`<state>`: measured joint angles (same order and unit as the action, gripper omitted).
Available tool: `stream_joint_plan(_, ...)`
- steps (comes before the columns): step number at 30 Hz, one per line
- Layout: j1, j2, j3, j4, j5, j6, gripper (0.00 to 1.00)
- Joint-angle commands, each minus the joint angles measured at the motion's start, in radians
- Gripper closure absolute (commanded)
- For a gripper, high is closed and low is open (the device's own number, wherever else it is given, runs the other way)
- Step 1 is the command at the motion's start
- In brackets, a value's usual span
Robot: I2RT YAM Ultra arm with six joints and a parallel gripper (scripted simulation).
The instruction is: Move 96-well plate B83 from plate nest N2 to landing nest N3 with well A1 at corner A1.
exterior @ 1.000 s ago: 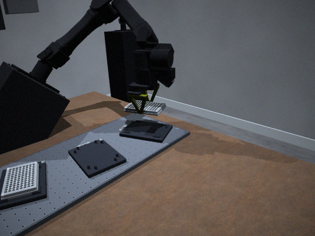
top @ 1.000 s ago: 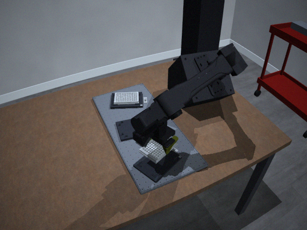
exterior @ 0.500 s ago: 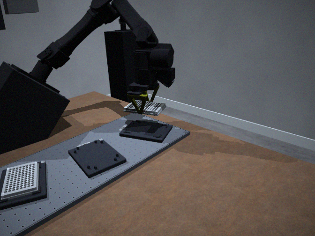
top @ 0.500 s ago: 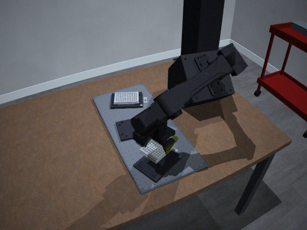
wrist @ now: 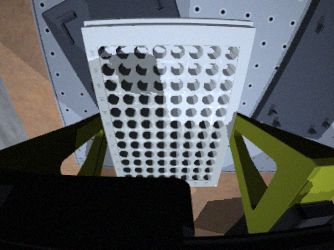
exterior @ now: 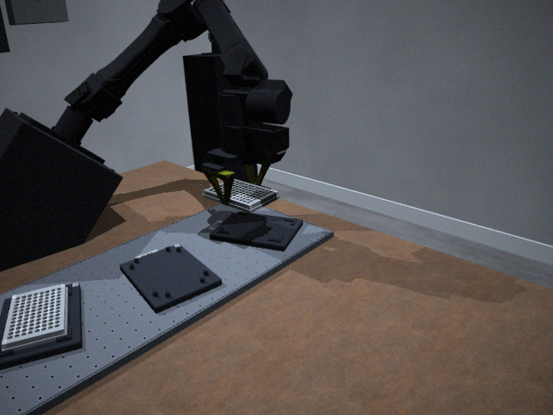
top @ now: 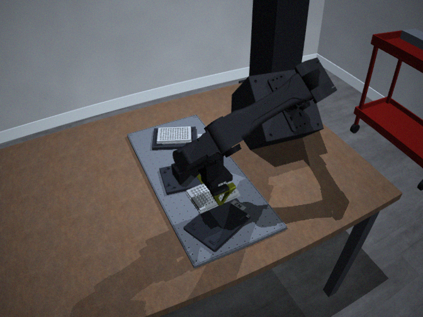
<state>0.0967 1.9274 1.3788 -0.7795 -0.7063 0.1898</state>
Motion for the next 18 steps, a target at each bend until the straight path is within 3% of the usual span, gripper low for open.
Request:
stream_joint_plan(1, -0.033, 0.000, -0.009, 0.014, -0.007, 0.125, 1.00)
stream_joint_plan(6, -0.053, 0.010, -0.022, 0.020, -0.011, 0.171, 1.00)
stream_joint_plan(18, -0.134, 0.061, -0.060, 0.039, -0.026, 0.066, 1.00)
